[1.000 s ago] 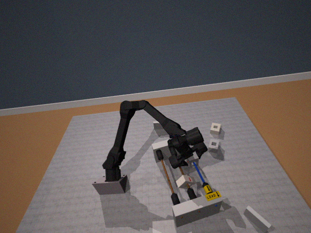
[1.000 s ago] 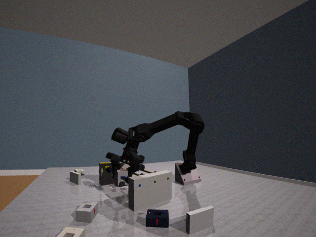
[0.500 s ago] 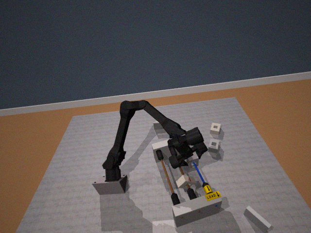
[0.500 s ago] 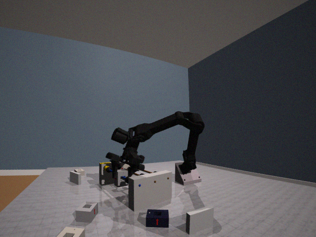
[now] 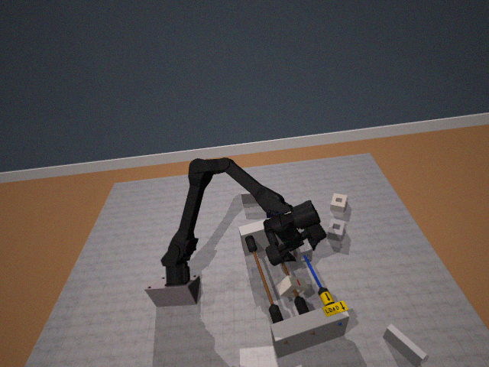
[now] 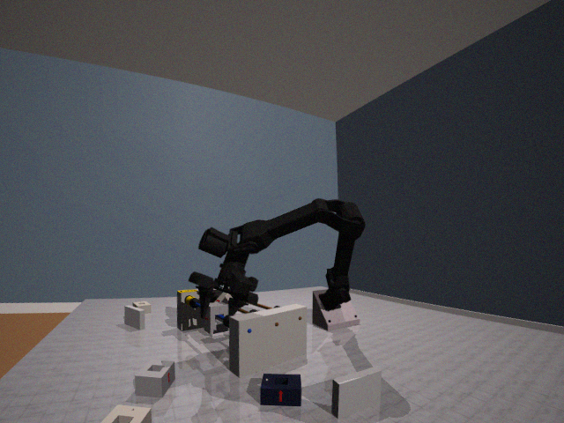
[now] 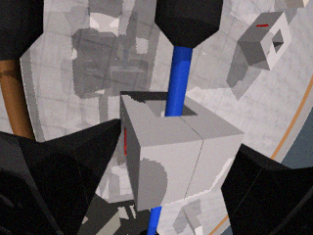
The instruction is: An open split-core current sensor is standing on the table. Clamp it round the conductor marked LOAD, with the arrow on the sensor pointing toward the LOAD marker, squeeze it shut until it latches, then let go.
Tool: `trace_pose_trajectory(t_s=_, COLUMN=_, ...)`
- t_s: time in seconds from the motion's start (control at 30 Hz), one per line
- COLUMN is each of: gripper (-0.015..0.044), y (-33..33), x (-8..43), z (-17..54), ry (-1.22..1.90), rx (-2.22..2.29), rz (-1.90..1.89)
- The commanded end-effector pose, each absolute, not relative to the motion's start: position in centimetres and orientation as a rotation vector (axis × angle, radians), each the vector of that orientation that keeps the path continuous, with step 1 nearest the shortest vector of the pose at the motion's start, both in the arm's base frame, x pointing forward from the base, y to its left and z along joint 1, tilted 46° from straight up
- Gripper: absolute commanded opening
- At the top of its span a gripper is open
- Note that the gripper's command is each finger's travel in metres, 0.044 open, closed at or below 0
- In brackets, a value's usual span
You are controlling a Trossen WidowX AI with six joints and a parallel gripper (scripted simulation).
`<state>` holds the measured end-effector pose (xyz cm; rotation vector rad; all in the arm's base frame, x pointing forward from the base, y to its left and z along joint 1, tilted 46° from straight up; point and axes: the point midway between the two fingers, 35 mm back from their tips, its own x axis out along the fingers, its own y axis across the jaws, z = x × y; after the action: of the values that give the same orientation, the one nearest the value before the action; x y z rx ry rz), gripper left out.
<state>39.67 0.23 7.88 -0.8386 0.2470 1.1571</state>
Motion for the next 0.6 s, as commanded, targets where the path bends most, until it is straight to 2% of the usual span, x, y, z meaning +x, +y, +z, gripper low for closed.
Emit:
trace_pose_trajectory(t_s=0.0, gripper=0.0249, y=0.23, x=39.67, z=7.88, ry=0.247, rx=-0.839, rz=1.157)
trace_pose_trajectory(t_s=0.57, gripper=0.0136, y=0.23, x=39.67, z=7.88, ry=0.247, rx=-0.839, rz=1.157)
